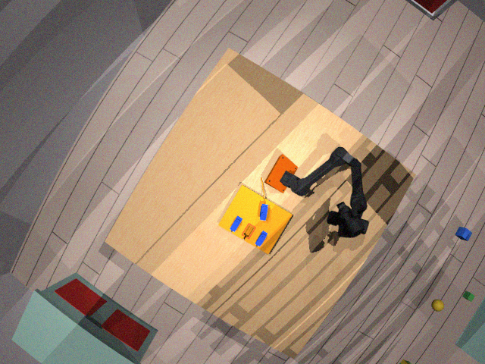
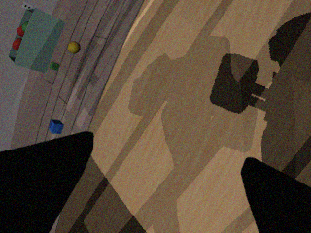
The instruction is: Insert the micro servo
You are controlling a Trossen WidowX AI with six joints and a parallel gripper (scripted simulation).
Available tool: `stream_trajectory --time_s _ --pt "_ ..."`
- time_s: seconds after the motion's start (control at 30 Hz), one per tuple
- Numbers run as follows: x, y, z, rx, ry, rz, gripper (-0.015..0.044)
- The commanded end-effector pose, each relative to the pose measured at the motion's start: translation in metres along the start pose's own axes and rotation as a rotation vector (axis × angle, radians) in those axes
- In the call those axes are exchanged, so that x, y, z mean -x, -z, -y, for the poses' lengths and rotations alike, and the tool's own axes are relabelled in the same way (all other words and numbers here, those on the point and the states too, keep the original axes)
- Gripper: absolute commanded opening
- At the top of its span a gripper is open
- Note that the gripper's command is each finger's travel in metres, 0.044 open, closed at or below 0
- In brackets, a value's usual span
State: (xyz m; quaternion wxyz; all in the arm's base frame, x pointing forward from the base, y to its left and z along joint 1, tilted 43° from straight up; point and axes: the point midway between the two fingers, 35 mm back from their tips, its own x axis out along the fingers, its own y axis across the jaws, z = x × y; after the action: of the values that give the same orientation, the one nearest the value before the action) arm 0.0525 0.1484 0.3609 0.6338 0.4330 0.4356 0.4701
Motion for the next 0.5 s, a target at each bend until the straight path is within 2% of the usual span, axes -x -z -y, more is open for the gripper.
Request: stream_trajectory --time_s 0.0,0.03,0.47 --pt "0.0 -0.001 0.0 -0.005 0.002 0.002 0.0426" --pt "0.0 -0.003 0.001 -0.015 0.006 0.006 0.044" --pt "-0.001 -0.063 0.041 -0.33 0.152 0.157 0.044"
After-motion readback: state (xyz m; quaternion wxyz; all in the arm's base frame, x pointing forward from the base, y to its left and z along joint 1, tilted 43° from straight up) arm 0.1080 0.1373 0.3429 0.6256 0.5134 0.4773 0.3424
